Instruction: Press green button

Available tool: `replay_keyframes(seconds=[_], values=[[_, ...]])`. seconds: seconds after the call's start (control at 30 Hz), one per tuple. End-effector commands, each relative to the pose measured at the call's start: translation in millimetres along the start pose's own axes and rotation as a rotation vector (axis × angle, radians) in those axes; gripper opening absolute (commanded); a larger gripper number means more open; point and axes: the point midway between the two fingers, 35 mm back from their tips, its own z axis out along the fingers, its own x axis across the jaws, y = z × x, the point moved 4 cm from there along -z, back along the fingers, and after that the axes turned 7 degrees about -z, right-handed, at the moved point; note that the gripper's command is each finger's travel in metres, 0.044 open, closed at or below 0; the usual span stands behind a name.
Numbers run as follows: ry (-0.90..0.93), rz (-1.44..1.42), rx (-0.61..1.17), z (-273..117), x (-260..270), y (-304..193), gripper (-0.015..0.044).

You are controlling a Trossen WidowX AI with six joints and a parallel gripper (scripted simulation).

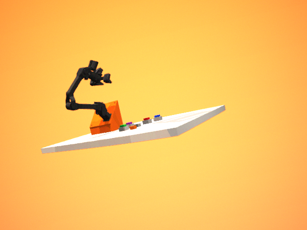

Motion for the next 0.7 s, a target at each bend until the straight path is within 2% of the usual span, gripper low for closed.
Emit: replay_keyframes(seconds=[0.0, 0.27, 0.5, 0.67], values=[[-0.220, 0.358, 0.210, 14.6, -62.4, -24.2, 0.0400], [-0.535, 0.878, 0.560, 16.3, -140.4, -101.7, 0.0400], [-0.762, 1.240, 0.897, 2.1, -172.0, -190.1, 0.0400], [-0.782, 1.272, 0.933, 0.2, -173.2, -199.8, 0.0400]])
